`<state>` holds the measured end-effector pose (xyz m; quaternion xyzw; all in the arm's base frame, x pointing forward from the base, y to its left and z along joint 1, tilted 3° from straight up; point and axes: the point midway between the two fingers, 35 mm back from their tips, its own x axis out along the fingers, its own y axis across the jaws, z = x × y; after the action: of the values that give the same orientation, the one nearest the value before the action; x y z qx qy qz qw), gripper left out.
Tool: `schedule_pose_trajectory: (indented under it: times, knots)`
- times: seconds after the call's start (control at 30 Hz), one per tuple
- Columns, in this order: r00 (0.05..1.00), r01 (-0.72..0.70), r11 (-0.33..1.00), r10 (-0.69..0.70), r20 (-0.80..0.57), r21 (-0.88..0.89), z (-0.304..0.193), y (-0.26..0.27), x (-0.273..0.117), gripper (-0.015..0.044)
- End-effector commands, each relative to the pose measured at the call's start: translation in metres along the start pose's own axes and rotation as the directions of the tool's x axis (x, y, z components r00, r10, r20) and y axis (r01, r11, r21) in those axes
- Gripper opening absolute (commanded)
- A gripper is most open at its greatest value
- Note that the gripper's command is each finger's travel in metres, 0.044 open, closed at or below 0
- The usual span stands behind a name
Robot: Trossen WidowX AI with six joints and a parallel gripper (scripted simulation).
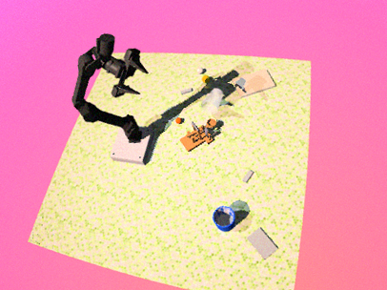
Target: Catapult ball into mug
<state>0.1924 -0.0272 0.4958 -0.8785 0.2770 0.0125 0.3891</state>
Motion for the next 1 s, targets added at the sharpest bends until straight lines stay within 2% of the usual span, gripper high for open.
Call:
schedule_pose_trajectory:
  times: [0.0, 0.03, 0.47, 0.97]
  knots:
    - [1.0, -0.001, 1.0, 0.001, 0.001, 0.004, 0.0, 0.0, 0.0, 0.0426]
    - [1.0, -0.003, 1.0, 0.003, 0.003, 0.017, 0.002, 0.0, 0.001, 0.044]
    - [0.996, -0.075, 0.94, 0.055, 0.069, 0.334, 0.035, -0.003, 0.022, 0.044]
    - [0.981, -0.192, 0.73, 0.127, 0.147, 0.656, 0.073, 0.0, 0.046, 0.044]
